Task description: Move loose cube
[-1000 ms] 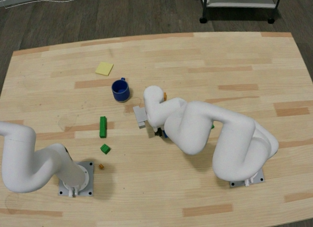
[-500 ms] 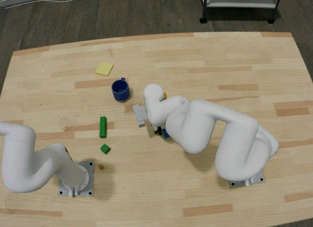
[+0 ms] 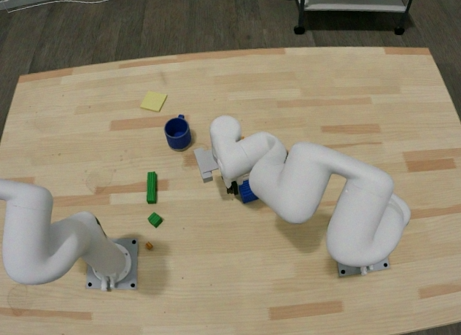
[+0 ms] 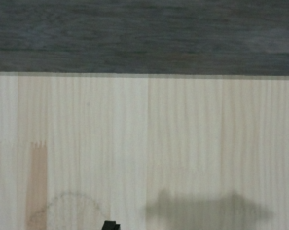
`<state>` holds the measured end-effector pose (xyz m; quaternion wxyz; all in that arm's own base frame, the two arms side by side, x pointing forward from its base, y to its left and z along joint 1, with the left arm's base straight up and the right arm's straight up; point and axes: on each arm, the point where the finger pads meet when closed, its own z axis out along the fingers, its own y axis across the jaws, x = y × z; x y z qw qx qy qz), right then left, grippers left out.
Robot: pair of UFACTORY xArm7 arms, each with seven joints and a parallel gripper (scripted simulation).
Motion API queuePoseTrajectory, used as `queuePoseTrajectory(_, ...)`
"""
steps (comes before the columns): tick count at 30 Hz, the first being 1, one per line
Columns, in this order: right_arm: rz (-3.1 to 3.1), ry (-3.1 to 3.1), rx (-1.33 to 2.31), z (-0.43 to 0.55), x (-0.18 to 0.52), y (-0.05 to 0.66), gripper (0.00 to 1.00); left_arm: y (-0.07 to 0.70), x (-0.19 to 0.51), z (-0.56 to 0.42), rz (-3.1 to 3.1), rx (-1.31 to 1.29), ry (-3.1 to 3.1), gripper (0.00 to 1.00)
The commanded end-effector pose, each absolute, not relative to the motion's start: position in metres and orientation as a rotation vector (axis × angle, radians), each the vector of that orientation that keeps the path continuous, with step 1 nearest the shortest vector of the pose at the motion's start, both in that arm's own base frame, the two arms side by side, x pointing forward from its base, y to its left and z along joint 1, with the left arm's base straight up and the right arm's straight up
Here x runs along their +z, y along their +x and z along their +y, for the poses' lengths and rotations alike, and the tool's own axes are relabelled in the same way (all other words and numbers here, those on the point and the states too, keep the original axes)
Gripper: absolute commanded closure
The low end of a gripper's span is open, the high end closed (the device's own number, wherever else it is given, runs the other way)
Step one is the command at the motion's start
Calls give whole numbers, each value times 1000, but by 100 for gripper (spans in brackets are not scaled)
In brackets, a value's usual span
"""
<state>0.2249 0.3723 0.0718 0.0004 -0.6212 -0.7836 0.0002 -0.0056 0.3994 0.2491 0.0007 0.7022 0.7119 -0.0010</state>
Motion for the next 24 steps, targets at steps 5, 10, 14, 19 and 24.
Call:
queuePoseTrajectory(5,-2461,-1951,-3,373,101,225,53,-5,250,400,2237,0,2206,0)
queuePoseTrajectory(10,-2461,-1952,-3,373,113,225,53,-5,250,400,2237,0,2206,0)
queuePoseTrajectory(14,-2461,-1951,-3,373,117,225,53,-5,250,400,2237,0,2206,0)
queuePoseTrajectory(19,-2461,-1951,-3,372,124,225,53,-5,250,400,2237,0,2206,0)
queuePoseTrajectory(24,-2461,-1951,-3,372,128,225,53,-5,250,400,2237,0,2206,0)
